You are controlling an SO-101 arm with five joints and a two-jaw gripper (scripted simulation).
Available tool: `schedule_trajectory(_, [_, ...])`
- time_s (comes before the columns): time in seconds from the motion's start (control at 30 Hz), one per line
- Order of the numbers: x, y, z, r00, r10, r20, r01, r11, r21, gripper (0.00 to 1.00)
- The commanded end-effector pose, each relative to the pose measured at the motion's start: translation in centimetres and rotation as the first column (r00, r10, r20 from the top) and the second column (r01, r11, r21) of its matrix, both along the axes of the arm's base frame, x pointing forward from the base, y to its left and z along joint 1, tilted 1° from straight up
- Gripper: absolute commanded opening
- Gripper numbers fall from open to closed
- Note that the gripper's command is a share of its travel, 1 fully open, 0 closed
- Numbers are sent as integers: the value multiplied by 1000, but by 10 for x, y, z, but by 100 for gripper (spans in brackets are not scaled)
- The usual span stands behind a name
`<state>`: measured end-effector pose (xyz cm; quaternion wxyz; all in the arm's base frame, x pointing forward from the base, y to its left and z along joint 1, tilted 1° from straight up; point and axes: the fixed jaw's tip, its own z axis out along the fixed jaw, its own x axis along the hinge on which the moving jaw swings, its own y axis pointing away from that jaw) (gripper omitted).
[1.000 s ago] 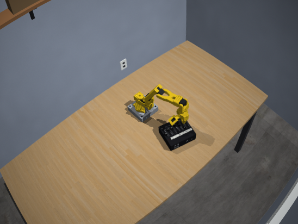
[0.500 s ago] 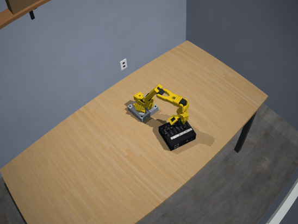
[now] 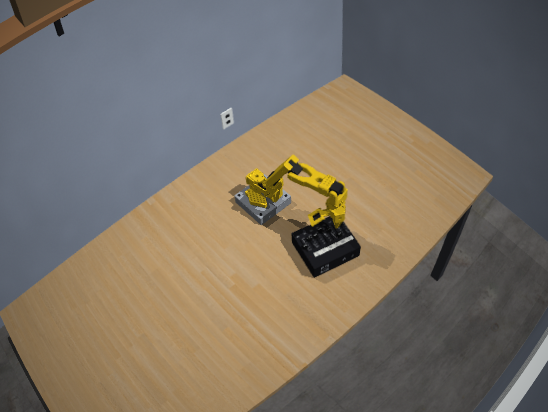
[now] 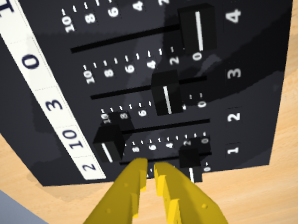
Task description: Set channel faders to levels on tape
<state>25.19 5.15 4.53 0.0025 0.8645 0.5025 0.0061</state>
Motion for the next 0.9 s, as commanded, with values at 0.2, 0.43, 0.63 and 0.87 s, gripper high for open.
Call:
schedule_trajectory(0.2, [-5, -1, 4, 974, -228, -8, 228, 974, 0, 0])
schedule_trajectory(0.43, [-7, -3, 6, 912, -409, -7, 409, 912, 2, 0])
schedule_trajectory(0.63, [-10, -5, 8, 824, -567, -7, 567, 824, 4, 0])
schedule_trajectory(0.87, [-14, -7, 11, 635, -772, -8, 772, 635, 8, 0])
